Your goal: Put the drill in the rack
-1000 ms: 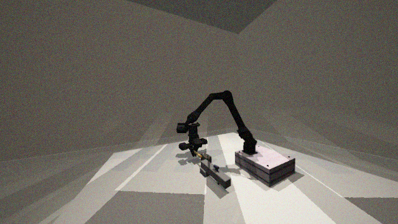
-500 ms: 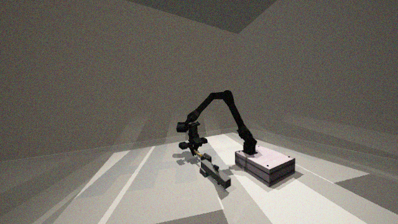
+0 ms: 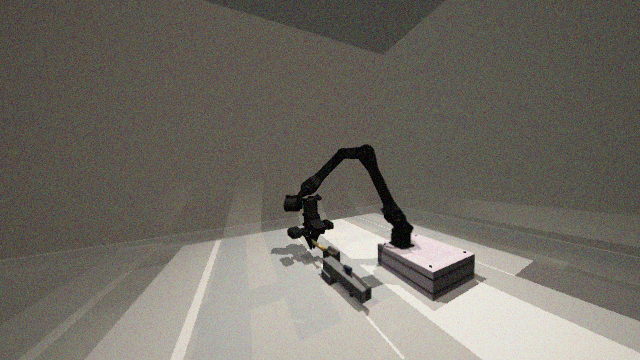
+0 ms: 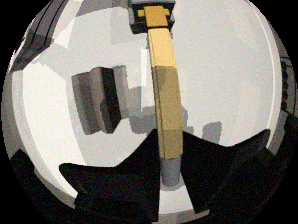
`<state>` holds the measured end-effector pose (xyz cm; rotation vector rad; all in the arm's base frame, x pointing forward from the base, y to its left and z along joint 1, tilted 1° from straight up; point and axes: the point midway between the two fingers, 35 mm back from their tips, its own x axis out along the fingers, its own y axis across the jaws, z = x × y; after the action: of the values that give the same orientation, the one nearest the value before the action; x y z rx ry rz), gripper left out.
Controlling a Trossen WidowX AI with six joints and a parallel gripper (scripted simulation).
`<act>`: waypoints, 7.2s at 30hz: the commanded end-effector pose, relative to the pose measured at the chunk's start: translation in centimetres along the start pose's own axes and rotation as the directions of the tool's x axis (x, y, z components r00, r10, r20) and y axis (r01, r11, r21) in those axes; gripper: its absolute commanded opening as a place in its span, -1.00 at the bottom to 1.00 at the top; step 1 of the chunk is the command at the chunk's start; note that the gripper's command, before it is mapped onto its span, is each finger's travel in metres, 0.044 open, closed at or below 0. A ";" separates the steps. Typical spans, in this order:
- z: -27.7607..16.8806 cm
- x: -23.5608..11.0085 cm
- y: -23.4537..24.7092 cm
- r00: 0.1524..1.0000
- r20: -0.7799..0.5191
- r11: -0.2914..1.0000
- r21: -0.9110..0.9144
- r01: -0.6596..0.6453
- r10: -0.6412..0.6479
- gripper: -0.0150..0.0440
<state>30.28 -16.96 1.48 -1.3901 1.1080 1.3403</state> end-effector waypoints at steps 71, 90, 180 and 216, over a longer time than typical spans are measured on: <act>-1.9 1.0 7.0 1.000 -0.004 1.000 -0.001 -0.002 0.002 -0.49; -1.8 2.5 7.1 1.000 -0.004 1.000 -0.001 -0.002 0.002 -0.49; -1.8 1.6 7.5 1.000 -0.004 1.000 -0.001 -0.002 0.002 1.00; -25.1 0.4 25.0 0.783 -0.288 0.450 0.893 0.012 0.551 1.00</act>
<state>14.51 -43.31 2.27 -0.8885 1.9907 0.4920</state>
